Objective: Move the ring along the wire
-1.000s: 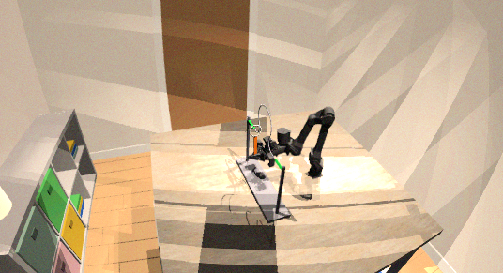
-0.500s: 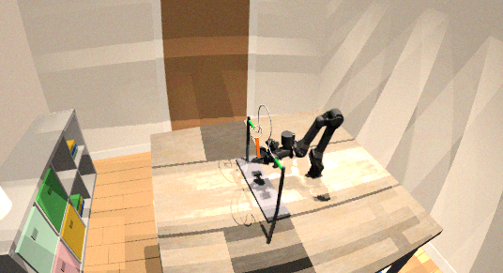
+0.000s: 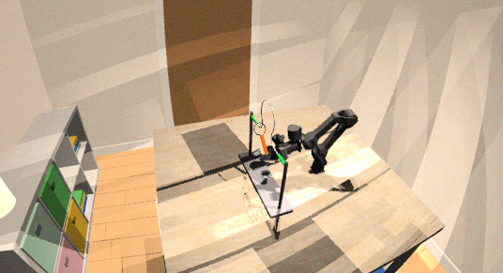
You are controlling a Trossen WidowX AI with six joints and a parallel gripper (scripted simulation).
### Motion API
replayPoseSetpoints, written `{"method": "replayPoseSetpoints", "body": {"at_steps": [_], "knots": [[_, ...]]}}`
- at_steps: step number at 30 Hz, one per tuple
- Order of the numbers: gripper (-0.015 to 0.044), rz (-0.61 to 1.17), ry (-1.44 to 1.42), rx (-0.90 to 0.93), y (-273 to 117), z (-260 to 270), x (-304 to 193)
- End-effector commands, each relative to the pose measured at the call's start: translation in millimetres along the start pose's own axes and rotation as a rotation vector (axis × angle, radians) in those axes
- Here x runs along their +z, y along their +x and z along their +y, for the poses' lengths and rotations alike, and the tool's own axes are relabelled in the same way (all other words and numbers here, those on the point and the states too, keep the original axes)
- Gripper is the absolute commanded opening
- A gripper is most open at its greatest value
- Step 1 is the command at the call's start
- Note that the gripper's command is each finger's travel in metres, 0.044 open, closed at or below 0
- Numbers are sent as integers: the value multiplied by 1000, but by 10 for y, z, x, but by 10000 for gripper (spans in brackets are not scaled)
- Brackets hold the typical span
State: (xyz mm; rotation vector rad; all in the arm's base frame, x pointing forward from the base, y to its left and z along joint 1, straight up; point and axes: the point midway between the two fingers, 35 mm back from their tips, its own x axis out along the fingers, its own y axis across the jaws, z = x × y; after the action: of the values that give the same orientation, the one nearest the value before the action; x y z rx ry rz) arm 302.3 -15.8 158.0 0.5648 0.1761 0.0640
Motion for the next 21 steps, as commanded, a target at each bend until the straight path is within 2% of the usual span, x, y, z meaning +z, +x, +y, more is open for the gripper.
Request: {"method": "replayPoseSetpoints", "body": {"at_steps": [1, 21], "knots": [[-150, 20, 46, 21, -46, 124, 52], [-150, 281, 398, 135, -444, 716, 207]]}}
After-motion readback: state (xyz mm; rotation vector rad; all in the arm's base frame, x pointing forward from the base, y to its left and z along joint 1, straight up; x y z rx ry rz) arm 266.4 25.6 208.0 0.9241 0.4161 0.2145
